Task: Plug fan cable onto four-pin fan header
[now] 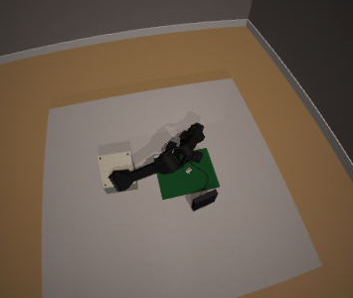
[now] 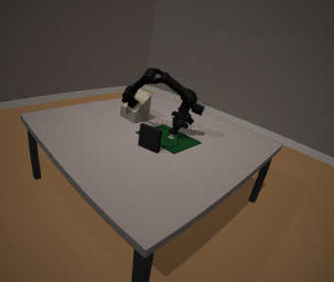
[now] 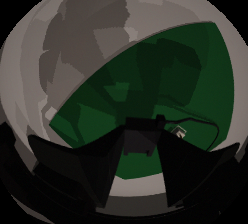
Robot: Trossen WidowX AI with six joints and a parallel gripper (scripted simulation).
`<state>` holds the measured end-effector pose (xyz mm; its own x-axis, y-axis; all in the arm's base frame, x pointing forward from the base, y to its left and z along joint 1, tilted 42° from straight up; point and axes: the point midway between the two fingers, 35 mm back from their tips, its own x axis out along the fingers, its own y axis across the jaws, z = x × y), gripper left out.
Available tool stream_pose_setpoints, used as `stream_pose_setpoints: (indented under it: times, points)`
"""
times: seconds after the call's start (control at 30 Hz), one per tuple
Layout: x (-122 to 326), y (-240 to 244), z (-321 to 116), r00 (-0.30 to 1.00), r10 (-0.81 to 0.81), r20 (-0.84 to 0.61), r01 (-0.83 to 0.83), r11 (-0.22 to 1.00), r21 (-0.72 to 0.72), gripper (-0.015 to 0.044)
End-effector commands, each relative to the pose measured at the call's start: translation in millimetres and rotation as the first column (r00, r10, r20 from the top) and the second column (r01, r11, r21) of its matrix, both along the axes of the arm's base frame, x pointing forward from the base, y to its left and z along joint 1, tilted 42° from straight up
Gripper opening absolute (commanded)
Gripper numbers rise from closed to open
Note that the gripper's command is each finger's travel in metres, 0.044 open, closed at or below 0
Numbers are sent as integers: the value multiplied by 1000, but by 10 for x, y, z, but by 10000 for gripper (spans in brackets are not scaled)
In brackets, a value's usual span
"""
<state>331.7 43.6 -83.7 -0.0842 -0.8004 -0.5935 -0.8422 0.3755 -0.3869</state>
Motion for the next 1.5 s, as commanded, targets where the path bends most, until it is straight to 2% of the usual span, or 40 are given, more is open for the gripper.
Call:
stream_pose_setpoints:
  times: [0.0,0.57,1.47]
  points:
    - [24,113,114,1000,1,13,-1,1000,9,0]
    - [-29,389,444,1000,4,9,-4,1000,7,0]
    - [-454,-127,866,991,88,106,-108,974,200,0]
